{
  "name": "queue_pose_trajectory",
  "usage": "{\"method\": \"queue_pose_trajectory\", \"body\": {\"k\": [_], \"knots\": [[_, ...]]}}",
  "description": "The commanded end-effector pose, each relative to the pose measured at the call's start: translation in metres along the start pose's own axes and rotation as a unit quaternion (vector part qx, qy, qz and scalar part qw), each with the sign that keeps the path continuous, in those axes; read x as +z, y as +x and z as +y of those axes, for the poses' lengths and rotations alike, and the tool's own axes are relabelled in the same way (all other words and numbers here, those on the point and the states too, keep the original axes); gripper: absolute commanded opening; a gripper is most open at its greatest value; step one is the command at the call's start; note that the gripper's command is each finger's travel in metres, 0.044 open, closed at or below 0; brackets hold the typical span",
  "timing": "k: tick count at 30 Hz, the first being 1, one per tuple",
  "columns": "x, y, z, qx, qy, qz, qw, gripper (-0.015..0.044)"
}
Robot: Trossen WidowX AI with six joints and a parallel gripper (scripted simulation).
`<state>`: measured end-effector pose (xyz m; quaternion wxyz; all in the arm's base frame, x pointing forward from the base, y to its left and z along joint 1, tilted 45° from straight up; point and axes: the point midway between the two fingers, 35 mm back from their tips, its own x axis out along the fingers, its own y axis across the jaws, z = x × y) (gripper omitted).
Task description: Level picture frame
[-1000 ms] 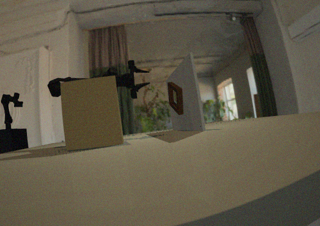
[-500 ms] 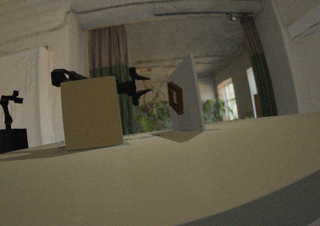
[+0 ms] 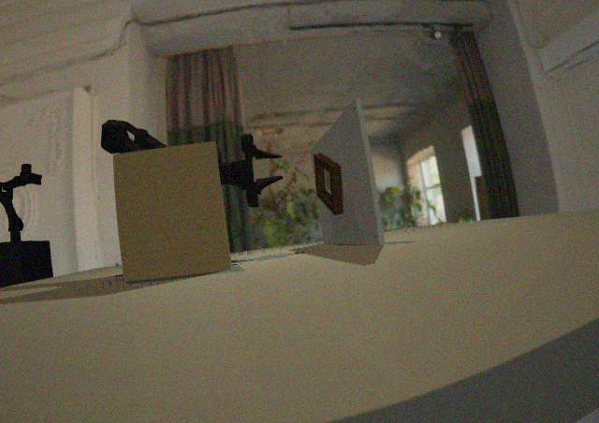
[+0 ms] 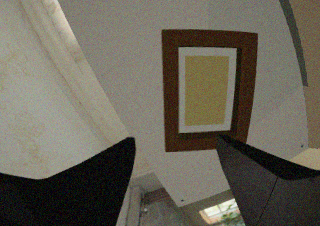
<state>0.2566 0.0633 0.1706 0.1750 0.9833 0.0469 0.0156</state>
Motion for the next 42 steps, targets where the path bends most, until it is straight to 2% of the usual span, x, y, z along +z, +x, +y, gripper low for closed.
{"method": "queue_pose_trajectory", "body": {"k": [1, 10, 23, 42], "knots": [[0.003, 0.0, -0.001, 0.001, 0.001, -0.005, 1.0, 0.026], [0.0, 0.008, 0.0, 0.001, 0.001, -0.005, 1.0, 0.026], [0.004, 0.079, 0.0, 0.001, 0.001, -0.003, 1.0, 0.026], [0.003, 0.086, 0.0, 0.001, 0.001, -0.003, 1.0, 0.026]]}}
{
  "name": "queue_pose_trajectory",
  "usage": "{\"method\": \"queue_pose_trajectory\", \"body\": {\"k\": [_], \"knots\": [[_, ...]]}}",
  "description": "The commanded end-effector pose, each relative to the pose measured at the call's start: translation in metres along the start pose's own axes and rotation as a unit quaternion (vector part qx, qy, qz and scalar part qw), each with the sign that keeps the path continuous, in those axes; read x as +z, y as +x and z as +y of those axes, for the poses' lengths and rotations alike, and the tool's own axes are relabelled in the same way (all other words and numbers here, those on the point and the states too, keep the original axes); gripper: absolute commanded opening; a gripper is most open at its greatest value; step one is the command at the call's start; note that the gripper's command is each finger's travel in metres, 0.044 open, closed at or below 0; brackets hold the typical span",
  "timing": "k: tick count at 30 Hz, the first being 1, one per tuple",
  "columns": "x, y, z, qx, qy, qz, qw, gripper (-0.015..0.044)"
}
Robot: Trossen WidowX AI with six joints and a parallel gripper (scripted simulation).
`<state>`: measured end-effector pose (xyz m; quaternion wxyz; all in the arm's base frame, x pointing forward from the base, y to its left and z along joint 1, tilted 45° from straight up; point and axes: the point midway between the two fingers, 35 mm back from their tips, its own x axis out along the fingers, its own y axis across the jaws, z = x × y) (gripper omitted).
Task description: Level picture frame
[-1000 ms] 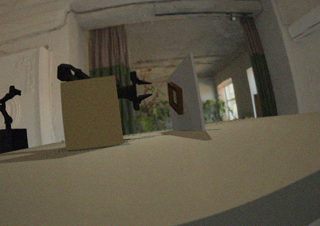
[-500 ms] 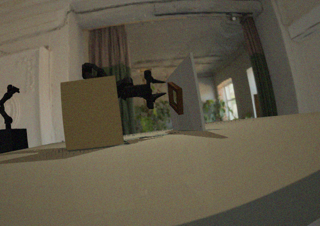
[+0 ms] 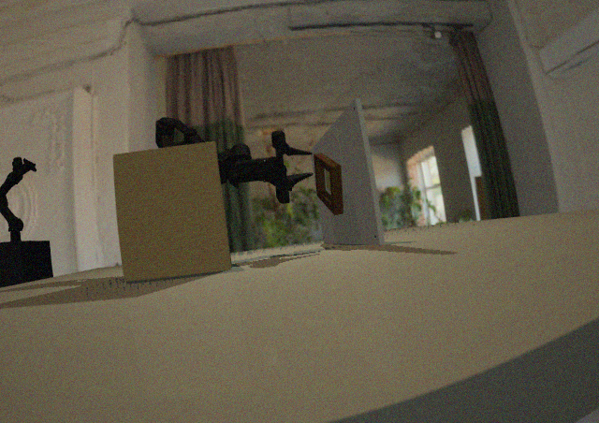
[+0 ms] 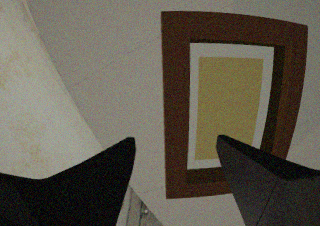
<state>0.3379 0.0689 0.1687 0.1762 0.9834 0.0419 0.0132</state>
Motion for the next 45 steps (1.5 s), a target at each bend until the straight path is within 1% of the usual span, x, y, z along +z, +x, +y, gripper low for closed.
{"method": "queue_pose_trajectory", "body": {"k": [1, 21, 45], "knots": [[0.0, 0.007, -0.001, -0.003, 0.002, 0.0, 1.0, 0.026], [0.0, 0.038, -0.002, -0.003, 0.002, 0.001, 1.0, 0.026], [0.0, 0.038, -0.002, -0.003, 0.002, 0.001, 1.0, 0.026]]}}
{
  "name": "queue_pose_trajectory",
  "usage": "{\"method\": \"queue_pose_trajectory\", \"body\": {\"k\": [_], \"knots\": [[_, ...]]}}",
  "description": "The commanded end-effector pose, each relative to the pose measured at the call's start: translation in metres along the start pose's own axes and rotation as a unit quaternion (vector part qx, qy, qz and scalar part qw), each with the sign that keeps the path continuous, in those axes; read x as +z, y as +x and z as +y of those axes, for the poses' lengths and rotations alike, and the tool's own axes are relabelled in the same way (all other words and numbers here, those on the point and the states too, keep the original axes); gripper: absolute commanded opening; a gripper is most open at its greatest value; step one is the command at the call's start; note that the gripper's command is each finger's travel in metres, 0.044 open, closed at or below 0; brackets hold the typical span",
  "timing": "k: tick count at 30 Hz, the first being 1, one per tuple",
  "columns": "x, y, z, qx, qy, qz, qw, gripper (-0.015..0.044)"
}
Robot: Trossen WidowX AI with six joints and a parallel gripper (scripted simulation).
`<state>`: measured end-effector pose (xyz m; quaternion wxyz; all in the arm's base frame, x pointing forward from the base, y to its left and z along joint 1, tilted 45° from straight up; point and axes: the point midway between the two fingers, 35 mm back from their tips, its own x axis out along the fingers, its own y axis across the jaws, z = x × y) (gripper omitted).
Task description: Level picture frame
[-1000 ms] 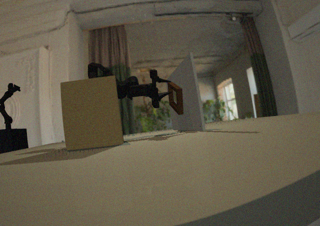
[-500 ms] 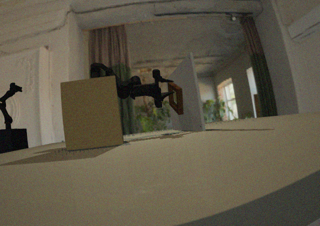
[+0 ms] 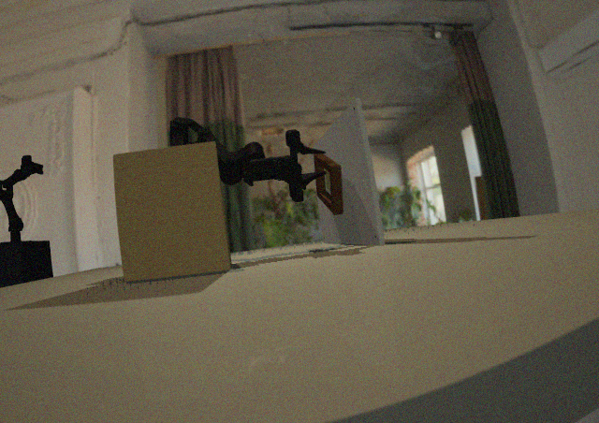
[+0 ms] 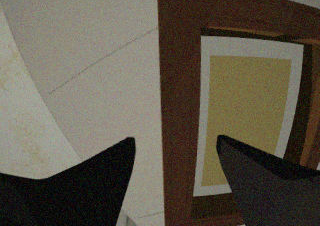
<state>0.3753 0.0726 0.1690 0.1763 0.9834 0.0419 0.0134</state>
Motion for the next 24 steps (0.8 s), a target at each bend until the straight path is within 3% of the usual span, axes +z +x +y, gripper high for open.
{"method": "queue_pose_trajectory", "body": {"k": [1, 15, 22, 24], "knots": [[0.0, 0.0004, -0.0011, -0.003, 0.002, 0.001, 1.0, 0.026], [-0.0001, 0.0007, -0.0018, -0.003, 0.002, 0.001, 1.0, 0.026], [-0.0001, 0.0007, -0.0018, -0.003, 0.002, 0.001, 1.0, 0.0076], [-0.0001, 0.0007, -0.0018, -0.003, 0.002, 0.001, 1.0, 0.0063]]}}
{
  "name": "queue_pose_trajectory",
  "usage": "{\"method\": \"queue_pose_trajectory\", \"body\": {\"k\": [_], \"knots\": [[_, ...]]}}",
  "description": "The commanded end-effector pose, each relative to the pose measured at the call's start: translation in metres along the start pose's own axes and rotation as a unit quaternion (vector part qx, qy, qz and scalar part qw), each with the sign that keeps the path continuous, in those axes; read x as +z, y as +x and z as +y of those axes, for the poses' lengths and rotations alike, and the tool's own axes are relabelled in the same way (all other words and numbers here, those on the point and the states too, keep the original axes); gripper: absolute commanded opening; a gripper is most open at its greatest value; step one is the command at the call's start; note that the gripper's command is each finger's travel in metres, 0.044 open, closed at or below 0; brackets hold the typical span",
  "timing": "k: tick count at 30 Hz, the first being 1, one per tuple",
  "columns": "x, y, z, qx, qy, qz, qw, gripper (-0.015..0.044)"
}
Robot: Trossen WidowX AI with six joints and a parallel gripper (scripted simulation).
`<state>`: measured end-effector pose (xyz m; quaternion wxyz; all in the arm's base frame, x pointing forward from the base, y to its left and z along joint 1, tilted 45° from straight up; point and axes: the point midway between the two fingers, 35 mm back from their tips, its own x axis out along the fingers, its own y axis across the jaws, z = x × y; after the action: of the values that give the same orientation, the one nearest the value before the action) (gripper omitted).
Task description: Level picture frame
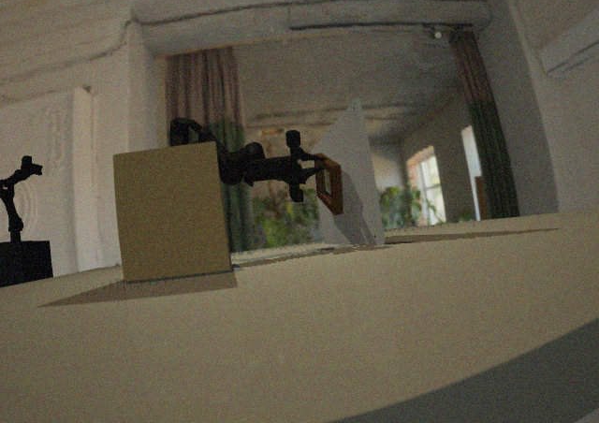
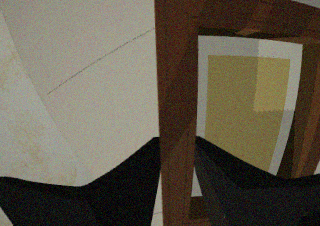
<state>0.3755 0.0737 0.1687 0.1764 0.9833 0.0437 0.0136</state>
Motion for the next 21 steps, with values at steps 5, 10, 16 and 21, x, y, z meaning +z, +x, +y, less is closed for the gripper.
{"method": "queue_pose_trajectory", "body": {"k": [5, 10, 16, 21], "knots": [[0.0001, 0.0004, -0.0006, -0.001, 0.002, 0.0, 1.0, 0.001], [0.0001, 0.0004, -0.0006, -0.001, 0.002, 0.0, 1.0, 0.0], [0.0, 0.0003, 0.0003, -0.001, 0.002, 0.0, 1.0, 0.0], [0.0, 0.0002, 0.0019, -0.001, 0.002, 0.0, 1.0, 0.0]]}}
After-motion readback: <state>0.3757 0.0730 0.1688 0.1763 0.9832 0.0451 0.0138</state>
